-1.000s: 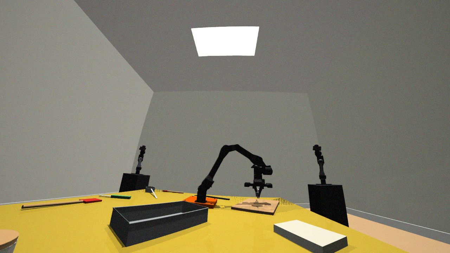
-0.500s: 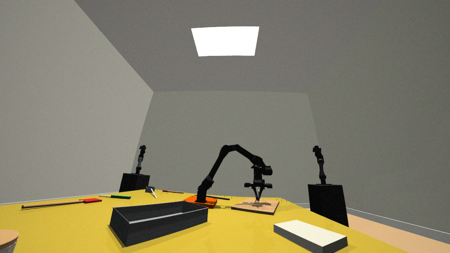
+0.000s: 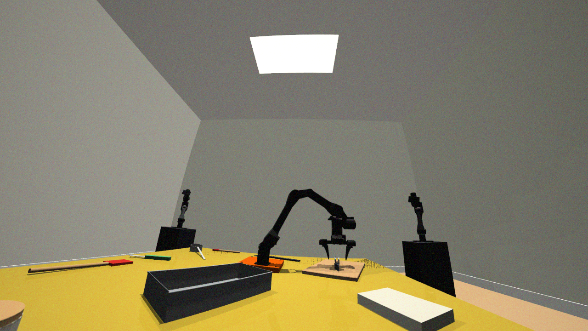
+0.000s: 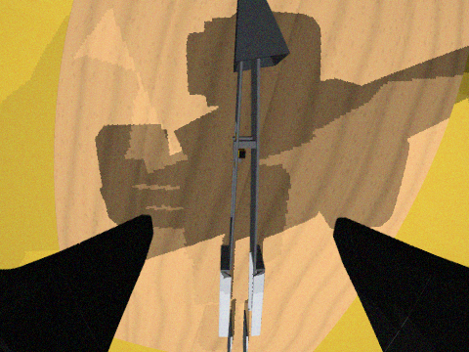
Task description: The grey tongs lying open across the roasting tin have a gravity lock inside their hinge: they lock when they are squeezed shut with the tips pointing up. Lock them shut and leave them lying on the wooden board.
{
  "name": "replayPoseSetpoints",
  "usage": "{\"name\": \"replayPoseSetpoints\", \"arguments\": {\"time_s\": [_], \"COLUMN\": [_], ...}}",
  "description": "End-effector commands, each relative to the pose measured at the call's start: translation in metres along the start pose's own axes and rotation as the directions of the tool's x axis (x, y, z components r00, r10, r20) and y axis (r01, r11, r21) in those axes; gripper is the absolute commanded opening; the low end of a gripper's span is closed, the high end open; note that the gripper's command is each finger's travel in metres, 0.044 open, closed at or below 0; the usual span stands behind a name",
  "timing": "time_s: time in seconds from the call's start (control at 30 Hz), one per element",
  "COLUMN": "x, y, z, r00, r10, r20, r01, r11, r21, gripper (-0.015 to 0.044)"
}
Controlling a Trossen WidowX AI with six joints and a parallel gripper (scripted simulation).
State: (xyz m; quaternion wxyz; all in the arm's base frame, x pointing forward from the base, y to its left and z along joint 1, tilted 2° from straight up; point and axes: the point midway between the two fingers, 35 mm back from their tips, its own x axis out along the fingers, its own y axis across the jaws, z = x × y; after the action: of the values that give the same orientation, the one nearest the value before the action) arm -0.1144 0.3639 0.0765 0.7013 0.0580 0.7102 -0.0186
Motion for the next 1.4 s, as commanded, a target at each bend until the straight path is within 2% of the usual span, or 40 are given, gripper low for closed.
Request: {"name": "replayPoseSetpoints", "arguments": {"time_s": [0.0, 0.2, 0.4, 0.6, 0.83, 1.37], "x": [-0.006, -0.055, -0.111, -0.117, -0.151, -0.151], "y": [0.001, -0.004, -0.034, -0.035, -0.033, -0.033], "z": [0.007, 0.073, 0.143, 0.145, 0.143, 0.143], "r00": [1.000, 1.000, 1.000, 1.000, 1.000, 1.000], "r10": [0.001, 0.002, 0.002, 0.003, 0.009, 0.009], "r20": [0.000, 0.005, 0.015, 0.015, 0.015, 0.015], "r01": [-0.001, -0.002, -0.002, -0.003, -0.009, -0.009], "r11": [1.000, 1.000, 1.000, 1.000, 1.000, 1.000], "r21": [0.000, 0.001, 0.002, 0.002, 0.002, 0.002], "gripper": [0.0440, 0.0440, 0.0440, 0.0440, 0.0440, 0.0440]}}
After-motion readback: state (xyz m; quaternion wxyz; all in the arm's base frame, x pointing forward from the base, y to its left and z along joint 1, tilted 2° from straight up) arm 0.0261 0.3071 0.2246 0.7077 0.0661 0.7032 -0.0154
